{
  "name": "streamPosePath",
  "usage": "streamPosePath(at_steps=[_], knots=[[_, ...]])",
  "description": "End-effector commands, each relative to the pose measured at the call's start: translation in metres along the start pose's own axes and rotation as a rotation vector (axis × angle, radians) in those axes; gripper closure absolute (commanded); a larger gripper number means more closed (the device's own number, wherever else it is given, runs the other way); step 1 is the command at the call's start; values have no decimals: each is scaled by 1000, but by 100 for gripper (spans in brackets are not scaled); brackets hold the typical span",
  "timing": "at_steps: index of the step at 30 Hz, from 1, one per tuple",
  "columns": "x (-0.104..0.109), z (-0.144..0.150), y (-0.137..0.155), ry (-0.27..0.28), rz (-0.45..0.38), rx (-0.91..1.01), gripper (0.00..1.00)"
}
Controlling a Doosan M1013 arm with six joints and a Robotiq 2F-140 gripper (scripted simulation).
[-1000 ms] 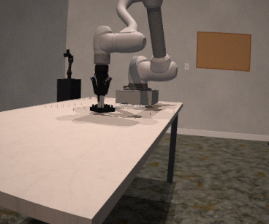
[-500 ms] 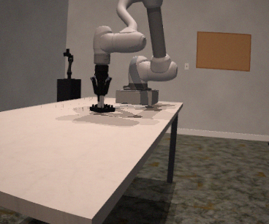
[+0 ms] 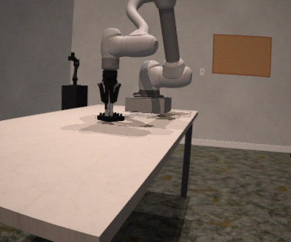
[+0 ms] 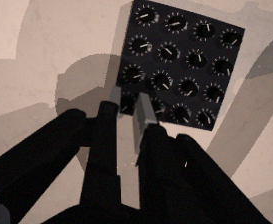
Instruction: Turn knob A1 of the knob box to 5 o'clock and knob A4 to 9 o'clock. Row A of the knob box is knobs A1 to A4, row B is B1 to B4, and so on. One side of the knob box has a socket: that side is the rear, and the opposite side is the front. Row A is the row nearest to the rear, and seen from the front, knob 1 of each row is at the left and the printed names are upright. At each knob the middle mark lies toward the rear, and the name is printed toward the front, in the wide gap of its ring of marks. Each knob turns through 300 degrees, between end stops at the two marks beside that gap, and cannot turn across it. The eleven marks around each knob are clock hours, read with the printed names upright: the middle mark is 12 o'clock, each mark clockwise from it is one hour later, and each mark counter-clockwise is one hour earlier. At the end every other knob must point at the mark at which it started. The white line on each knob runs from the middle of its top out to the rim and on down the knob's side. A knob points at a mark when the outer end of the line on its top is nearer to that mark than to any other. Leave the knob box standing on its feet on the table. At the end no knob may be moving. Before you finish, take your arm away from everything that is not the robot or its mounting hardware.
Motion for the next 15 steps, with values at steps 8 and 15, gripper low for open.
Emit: streamPosePath(at_steps=[8, 15], knots=[[0, 0, 0, 0, 0, 0, 88], [6, 0, 0, 0, 0, 0, 88]])
Point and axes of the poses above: the point where the finger pads meet when closed, its own x axis back along the fingers, its own z axis across the jaws, y = z × x, the point moved 9 cm from there along x, back along the fingers, and after that the axes turned 2 degrees about x, right-handed, at the moved point
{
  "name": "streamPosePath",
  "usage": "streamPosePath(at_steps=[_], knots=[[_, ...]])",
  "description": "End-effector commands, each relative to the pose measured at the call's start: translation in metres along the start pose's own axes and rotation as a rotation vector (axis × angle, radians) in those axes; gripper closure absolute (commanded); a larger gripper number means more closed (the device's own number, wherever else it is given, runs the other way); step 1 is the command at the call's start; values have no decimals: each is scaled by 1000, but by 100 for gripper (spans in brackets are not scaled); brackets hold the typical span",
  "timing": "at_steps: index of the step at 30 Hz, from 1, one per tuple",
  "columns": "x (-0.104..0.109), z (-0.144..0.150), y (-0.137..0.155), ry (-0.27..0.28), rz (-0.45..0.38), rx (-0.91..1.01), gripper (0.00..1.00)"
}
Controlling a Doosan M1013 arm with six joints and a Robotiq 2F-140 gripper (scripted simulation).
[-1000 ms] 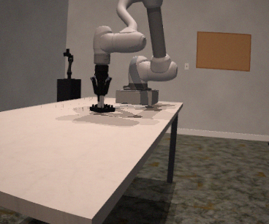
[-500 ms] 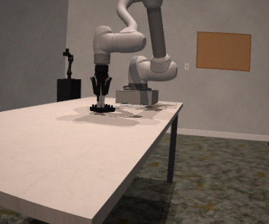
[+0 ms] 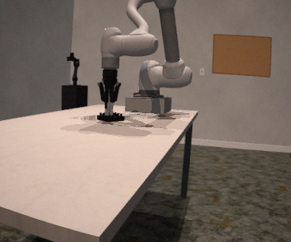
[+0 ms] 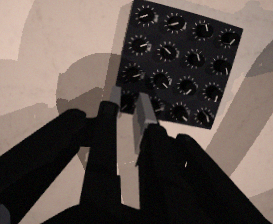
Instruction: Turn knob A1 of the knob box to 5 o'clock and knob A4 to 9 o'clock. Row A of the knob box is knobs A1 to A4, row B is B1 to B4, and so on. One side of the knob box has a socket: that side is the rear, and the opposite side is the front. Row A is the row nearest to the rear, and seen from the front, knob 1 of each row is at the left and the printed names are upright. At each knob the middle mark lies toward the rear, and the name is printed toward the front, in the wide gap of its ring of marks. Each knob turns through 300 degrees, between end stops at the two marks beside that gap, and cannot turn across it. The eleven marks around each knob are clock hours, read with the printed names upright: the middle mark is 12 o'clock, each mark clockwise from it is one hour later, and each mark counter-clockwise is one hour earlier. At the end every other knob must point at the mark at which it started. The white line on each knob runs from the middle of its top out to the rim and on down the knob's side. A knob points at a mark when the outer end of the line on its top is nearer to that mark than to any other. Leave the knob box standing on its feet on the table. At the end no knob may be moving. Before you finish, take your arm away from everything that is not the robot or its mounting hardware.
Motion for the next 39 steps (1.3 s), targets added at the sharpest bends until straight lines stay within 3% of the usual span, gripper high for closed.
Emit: streamPosePath(at_steps=[1, 13, 33, 39], knots=[[4, 0, 0, 0, 0, 0, 88], [33, 0, 0, 0, 0, 0, 88], [34, 0, 0, 0, 0, 14, 88], [37, 0, 0, 0, 0, 242, 88]])
Point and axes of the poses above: the point where the finger pads meet when closed, its own x axis back along the fingers, its own z axis across the jaws, y = z × x, the point moved 9 cm from there along x, back along the fingers, and after that the axes turned 2 degrees about x, right-handed, at the moved point
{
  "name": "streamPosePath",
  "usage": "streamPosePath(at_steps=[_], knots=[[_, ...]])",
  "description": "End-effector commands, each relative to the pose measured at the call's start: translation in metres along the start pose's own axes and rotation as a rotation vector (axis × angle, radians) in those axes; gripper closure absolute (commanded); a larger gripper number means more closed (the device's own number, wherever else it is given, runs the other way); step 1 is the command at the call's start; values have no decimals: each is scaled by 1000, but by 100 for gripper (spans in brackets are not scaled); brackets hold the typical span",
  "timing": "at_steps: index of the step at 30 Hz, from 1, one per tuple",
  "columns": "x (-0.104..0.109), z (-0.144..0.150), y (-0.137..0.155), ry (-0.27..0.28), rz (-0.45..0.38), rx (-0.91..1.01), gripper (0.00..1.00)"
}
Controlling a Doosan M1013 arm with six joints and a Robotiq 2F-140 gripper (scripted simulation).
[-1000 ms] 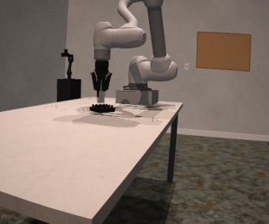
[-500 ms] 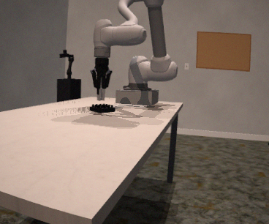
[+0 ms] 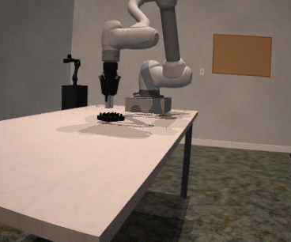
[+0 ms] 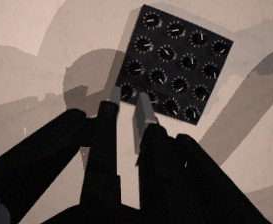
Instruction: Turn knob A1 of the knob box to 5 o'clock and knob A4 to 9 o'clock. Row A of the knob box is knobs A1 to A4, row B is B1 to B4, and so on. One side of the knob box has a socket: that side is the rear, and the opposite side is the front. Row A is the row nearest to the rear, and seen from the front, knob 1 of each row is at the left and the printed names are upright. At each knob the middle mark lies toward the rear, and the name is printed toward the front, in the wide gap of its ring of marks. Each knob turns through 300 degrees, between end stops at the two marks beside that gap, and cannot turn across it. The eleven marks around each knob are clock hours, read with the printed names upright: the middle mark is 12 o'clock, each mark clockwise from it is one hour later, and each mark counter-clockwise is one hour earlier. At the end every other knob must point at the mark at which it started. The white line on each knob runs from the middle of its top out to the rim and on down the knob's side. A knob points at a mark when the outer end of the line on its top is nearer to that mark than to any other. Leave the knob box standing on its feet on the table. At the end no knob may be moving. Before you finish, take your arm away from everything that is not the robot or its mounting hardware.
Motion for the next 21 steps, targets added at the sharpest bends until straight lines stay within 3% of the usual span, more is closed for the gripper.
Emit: streamPosePath(at_steps=[1, 9, 11, 21], knots=[[2, 0, 0, 1, -4, 156, 88], [6, 0, 0, 1, -5, 453, 88], [6, 0, 0, 1, -5, 453, 88], [11, 0, 0, 0, -5, 872, 88]])
Point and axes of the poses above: the point where the finger pads meet when closed, its own x axis back along the fingers, its own z axis across the jaws, y = z × x, the point moved 9 cm from there along x, back along the fingers, and after that the axes turned 2 degrees about x, right-handed, at the moved point
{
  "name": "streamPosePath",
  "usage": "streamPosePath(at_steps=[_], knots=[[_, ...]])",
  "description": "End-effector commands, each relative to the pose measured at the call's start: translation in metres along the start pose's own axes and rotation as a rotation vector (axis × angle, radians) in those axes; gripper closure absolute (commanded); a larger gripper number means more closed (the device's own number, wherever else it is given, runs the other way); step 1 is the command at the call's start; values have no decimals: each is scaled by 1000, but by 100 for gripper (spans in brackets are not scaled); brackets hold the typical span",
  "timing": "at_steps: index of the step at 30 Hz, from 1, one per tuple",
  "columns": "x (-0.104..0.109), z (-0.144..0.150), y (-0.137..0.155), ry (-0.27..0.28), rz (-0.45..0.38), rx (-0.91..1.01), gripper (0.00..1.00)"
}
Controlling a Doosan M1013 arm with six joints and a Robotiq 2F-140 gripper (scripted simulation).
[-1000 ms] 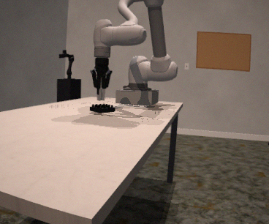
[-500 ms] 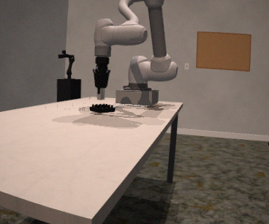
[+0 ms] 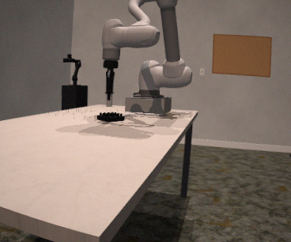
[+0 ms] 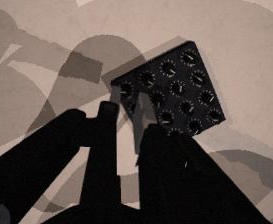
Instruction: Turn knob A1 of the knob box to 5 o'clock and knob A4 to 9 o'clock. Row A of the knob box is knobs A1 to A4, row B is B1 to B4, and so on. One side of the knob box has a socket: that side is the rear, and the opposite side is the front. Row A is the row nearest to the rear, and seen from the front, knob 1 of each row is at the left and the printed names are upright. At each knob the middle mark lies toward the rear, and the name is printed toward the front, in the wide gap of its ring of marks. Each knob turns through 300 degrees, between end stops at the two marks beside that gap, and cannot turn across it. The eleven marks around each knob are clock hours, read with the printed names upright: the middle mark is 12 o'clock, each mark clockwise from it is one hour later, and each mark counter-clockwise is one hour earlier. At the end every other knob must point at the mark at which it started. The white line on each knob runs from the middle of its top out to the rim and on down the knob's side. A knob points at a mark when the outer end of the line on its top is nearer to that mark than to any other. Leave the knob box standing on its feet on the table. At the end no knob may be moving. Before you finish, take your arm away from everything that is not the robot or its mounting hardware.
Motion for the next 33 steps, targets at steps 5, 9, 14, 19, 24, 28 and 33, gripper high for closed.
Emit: streamPosePath(at_steps=[5, 9, 14, 19, 24, 28, 33], knots=[[4, 0, -1, -5, -11, 303, 88], [5, 0, -1, -6, -11, 433, 88], [7, 0, -1, -7, -11, 610, 88], [9, 0, -1, -8, -10, 768, 88], [10, 0, -1, -8, -10, 786, 88], [10, 0, -1, -8, -10, 786, 88], [10, 0, -1, -8, -10, 786, 88]])
Point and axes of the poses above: the point where the finger pads meet when closed, its own x axis back along the fingers, its own z axis across the jaws, y = z × x, the point moved 9 cm from there along x, back along the fingers, and after that the axes turned 2 degrees about x, right-handed, at the moved point
